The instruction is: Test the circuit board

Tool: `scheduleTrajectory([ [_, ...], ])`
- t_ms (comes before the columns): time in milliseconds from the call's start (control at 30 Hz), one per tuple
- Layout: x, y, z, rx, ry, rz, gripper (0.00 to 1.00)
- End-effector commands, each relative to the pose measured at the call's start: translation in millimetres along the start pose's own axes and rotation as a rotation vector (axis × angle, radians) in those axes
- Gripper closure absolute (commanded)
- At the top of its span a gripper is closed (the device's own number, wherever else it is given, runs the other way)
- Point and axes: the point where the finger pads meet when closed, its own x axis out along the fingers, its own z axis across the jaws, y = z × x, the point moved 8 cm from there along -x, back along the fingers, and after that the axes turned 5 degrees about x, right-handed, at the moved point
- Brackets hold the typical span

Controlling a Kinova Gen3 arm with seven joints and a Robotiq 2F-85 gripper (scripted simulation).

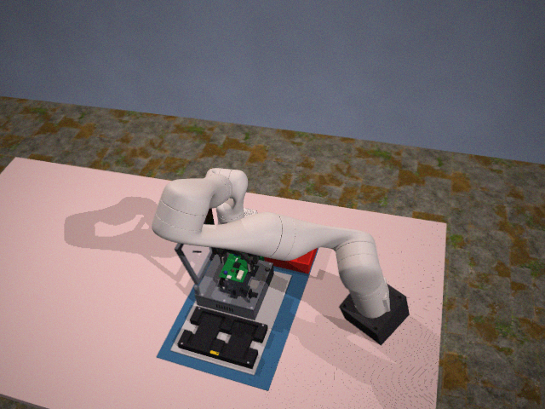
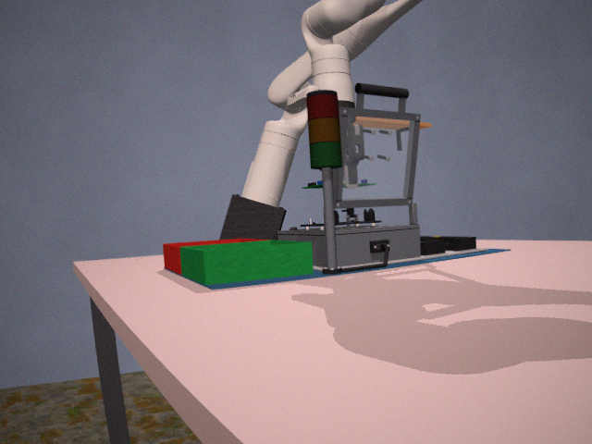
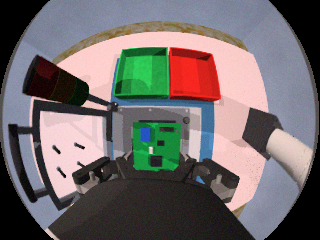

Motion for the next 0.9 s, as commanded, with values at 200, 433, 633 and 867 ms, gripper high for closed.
scheduleTrajectory([
  [200, 0.3, 0.3, -0.1, -0.003, 0.001, -0.002, 0.23],
  [433, 0.3, 0.3, -0.1, -0.006, 0.001, -0.002, 0.23],
  [633, 0.9, 0.3, 0.1, -0.006, 0.001, -0.002, 0.23],
  [867, 4.2, 0.4, 1.0, -0.004, 0.0, -0.002, 0.23],
])
